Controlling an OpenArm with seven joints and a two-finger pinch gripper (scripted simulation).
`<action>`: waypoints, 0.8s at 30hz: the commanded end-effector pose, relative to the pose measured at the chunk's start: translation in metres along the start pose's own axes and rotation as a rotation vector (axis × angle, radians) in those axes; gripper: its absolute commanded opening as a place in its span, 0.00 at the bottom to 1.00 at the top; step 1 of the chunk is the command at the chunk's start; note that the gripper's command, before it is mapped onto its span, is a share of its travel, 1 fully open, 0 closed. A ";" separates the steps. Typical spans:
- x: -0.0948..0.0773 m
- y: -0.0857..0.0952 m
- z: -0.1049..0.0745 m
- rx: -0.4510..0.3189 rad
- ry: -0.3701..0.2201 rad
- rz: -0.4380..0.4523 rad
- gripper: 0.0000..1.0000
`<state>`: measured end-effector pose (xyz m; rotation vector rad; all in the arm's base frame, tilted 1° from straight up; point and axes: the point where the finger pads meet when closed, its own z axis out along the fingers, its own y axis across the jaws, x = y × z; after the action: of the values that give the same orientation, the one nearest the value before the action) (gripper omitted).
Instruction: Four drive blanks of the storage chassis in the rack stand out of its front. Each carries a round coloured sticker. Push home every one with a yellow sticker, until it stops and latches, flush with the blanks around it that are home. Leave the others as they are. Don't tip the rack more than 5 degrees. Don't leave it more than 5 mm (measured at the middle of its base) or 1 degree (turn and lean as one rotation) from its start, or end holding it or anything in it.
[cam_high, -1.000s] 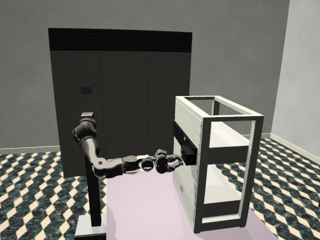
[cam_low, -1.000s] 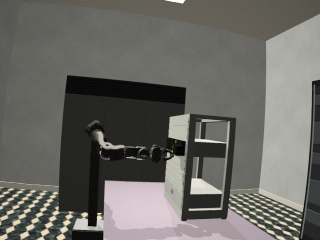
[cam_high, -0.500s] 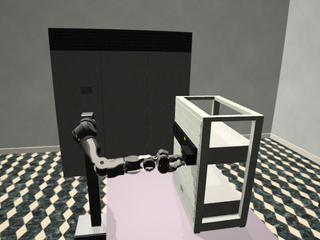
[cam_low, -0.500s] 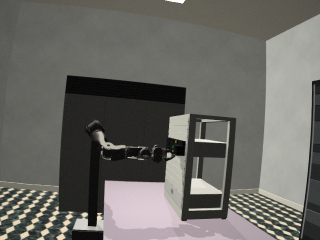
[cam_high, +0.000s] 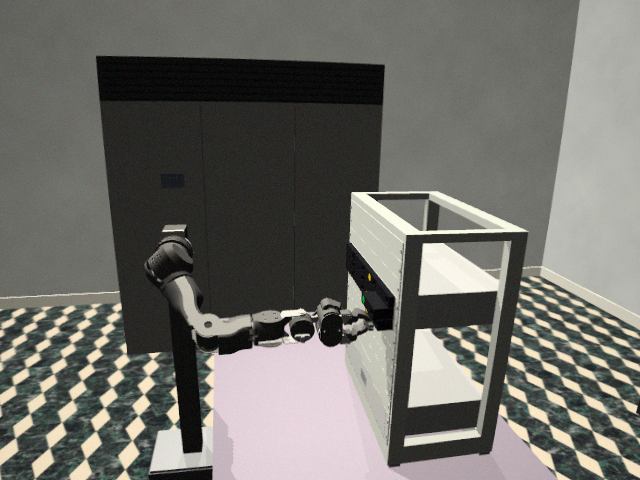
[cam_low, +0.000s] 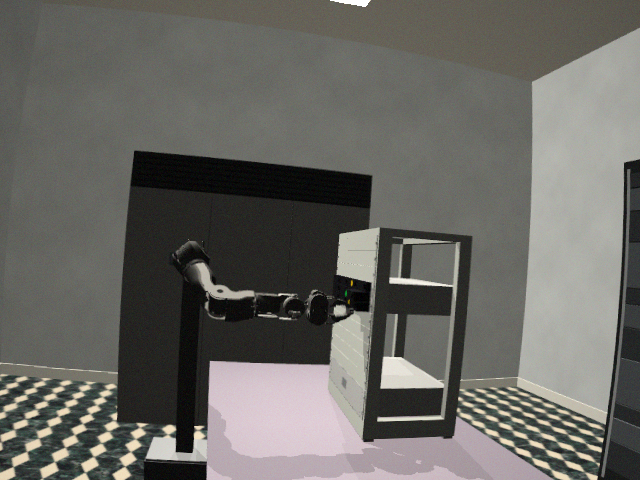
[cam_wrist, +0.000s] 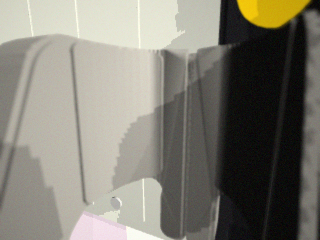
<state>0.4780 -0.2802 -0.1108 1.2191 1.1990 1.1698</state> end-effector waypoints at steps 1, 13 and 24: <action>0.005 0.000 0.001 0.004 0.017 -0.001 0.00; 0.007 0.000 0.011 0.003 0.018 -0.001 0.00; 0.008 -0.001 0.013 0.006 0.016 -0.001 0.00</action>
<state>0.4894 -0.2803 -0.1109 1.2246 1.1933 1.1636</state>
